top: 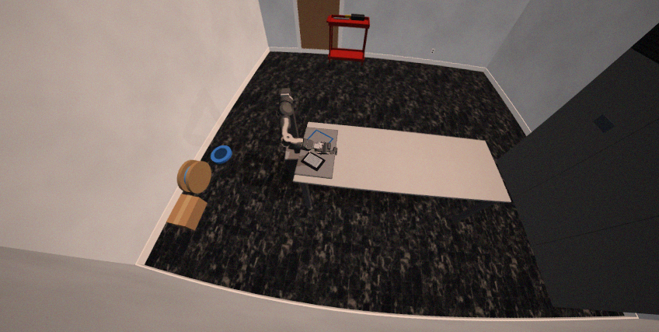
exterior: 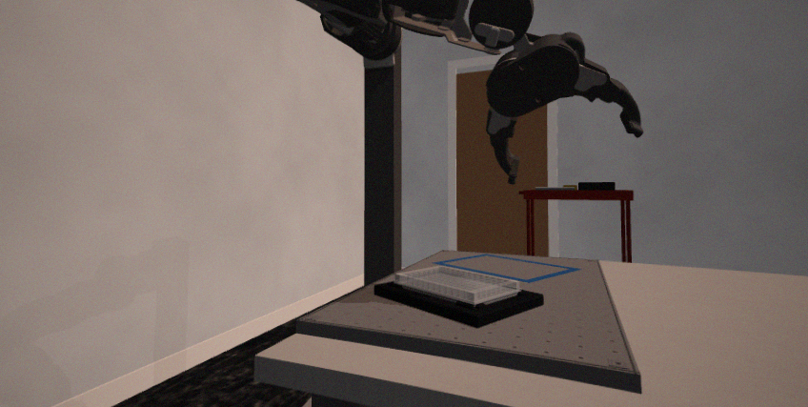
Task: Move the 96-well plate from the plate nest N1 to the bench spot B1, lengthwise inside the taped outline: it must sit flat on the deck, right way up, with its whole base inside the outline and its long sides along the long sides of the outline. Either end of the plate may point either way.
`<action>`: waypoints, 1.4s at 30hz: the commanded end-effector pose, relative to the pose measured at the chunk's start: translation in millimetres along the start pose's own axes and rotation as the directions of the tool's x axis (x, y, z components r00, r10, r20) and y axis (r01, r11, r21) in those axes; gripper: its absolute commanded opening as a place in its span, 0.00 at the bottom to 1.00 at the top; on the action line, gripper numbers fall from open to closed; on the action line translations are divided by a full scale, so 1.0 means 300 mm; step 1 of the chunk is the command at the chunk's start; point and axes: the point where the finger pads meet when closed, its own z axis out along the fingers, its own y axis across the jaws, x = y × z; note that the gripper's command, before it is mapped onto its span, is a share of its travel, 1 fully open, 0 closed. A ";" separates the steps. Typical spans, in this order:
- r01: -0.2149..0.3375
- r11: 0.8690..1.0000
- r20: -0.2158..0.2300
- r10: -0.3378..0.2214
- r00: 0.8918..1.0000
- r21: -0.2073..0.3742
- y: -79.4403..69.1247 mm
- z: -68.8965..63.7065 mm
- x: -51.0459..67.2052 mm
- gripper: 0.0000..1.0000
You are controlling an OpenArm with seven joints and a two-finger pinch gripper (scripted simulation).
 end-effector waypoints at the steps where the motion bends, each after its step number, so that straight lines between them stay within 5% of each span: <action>1: 0.020 1.000 -0.009 -0.020 1.000 -0.007 0.010 -0.001 0.011 0.77; 10: 0.020 1.000 -0.009 -0.020 1.000 -0.007 0.010 -0.001 0.011 0.77; 12: 0.106 0.993 0.008 -0.106 0.994 0.046 -0.053 0.003 -0.001 0.77; 15: 0.236 0.964 0.022 -0.241 0.970 0.122 -0.141 0.007 -0.017 0.77; 27: 0.236 0.964 0.022 -0.241 0.970 0.122 -0.141 0.007 -0.017 0.77; 29: 0.315 0.932 0.027 -0.325 0.945 0.181 -0.207 0.010 -0.031 0.77; 32: 0.432 0.865 0.022 -0.452 0.892 0.256 -0.296 0.014 -0.046 0.77; 42: 0.432 0.865 0.022 -0.452 0.892 0.256 -0.296 0.014 -0.046 0.77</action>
